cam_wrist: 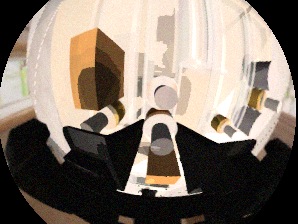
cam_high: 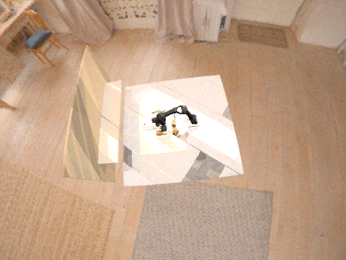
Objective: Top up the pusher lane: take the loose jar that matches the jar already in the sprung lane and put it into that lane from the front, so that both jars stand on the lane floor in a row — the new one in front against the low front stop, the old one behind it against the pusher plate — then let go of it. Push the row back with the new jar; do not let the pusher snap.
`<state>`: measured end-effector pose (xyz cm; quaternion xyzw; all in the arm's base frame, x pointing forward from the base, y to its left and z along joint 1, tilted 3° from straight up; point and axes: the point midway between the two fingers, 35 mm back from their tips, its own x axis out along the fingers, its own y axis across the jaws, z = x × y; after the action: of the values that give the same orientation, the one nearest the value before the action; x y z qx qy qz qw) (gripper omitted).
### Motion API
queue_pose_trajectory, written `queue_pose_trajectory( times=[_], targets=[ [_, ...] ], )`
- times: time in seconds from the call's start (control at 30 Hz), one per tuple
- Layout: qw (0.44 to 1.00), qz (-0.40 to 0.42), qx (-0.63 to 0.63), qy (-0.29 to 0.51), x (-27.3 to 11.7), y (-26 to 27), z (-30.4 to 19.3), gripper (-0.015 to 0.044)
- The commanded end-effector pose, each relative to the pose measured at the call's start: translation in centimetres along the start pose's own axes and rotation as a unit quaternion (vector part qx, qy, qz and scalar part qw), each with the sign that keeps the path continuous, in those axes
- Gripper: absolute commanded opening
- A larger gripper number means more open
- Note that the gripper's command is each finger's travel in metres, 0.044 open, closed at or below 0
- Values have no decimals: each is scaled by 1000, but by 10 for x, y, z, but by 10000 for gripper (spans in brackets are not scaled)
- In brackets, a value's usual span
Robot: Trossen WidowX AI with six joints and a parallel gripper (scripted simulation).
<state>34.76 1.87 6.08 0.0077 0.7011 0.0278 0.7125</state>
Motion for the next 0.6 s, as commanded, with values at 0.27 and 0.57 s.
queue_pose_trajectory(
  times=[0.27, 0.57],
  targets=[
    [1000, 1, 1, -12, 3, 1, 5, 0],
    [1000, 1, 1, -12, 6, 1, 5, 0]
  ],
)
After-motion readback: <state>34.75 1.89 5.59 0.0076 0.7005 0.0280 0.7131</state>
